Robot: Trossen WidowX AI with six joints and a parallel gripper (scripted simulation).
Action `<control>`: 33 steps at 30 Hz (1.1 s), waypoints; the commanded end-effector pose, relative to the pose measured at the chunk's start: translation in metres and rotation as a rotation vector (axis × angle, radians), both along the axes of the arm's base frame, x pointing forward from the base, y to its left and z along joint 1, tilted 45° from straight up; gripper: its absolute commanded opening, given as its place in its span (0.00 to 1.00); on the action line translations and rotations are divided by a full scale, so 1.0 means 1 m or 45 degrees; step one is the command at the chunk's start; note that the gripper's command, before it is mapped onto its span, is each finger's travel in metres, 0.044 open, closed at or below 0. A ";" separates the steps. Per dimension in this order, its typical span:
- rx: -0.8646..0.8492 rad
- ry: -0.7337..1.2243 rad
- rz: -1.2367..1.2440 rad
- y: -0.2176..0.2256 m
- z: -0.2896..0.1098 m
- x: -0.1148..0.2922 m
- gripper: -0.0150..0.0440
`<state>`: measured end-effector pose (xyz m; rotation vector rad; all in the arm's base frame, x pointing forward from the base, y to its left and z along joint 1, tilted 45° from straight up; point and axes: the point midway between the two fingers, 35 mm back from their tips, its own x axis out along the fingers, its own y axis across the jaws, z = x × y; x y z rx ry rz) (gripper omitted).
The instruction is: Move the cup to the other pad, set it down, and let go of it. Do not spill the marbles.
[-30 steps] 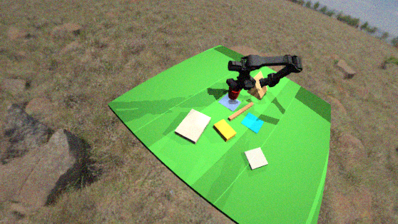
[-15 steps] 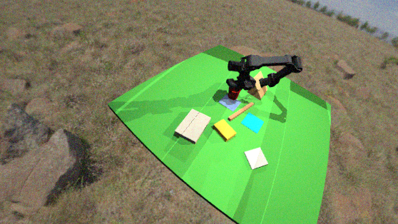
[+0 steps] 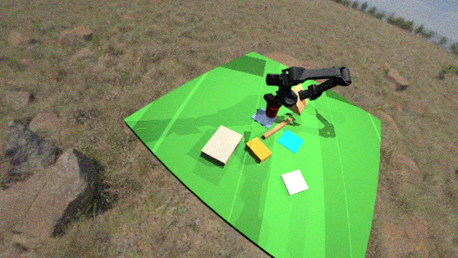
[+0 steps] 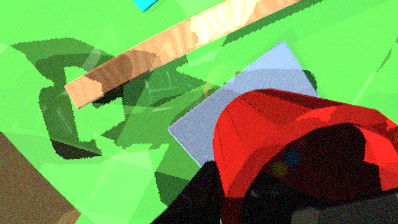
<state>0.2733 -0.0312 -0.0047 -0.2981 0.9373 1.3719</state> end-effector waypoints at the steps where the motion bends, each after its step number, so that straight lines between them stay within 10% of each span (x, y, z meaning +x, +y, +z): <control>1: 0.001 -0.002 -0.006 0.007 0.008 0.001 0.25; 33: 0.006 -0.003 -0.005 0.071 0.072 0.012 0.25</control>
